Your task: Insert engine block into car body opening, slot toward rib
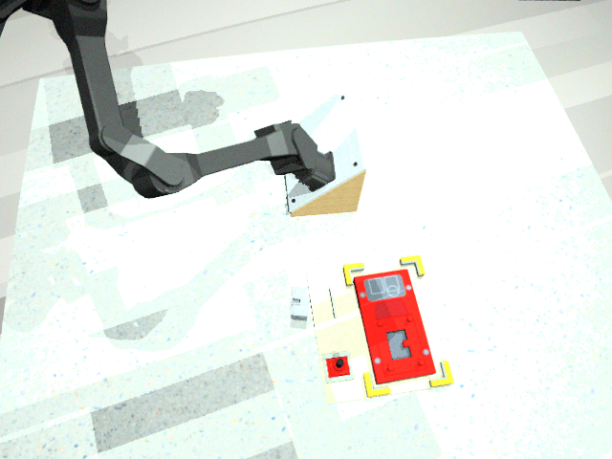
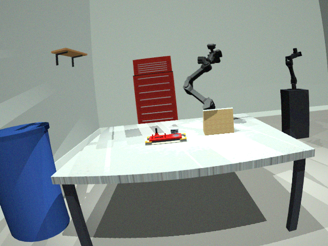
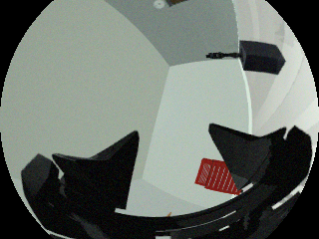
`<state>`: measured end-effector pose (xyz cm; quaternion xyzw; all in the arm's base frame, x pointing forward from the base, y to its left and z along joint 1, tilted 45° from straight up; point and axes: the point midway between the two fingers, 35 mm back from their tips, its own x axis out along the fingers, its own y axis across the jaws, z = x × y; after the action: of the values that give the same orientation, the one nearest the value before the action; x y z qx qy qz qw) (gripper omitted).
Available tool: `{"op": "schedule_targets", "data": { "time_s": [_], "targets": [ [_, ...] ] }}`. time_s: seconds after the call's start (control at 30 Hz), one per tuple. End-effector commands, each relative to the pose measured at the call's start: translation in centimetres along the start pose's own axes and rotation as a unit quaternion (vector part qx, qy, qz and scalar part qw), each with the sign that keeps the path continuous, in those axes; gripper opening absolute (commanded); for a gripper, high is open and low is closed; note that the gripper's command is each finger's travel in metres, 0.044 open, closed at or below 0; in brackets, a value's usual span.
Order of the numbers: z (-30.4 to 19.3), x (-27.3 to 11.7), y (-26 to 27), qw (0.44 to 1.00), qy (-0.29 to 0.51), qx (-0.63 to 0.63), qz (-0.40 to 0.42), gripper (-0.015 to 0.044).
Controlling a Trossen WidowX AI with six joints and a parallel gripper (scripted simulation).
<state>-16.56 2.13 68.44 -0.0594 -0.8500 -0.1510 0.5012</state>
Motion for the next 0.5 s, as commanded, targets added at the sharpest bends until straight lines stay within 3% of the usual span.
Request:
{"op": "schedule_targets", "data": {
  "time_s": [0.0, 0.47],
  "targets": [
    [0.0, 0.0, 0.0, 1.0, 0.0, 0.0, 0.0, 0.0426],
    [3.7, -0.5, 3.1, 0.991, -0.06, -0.112, 0.049, 0.044]
  ]
}}
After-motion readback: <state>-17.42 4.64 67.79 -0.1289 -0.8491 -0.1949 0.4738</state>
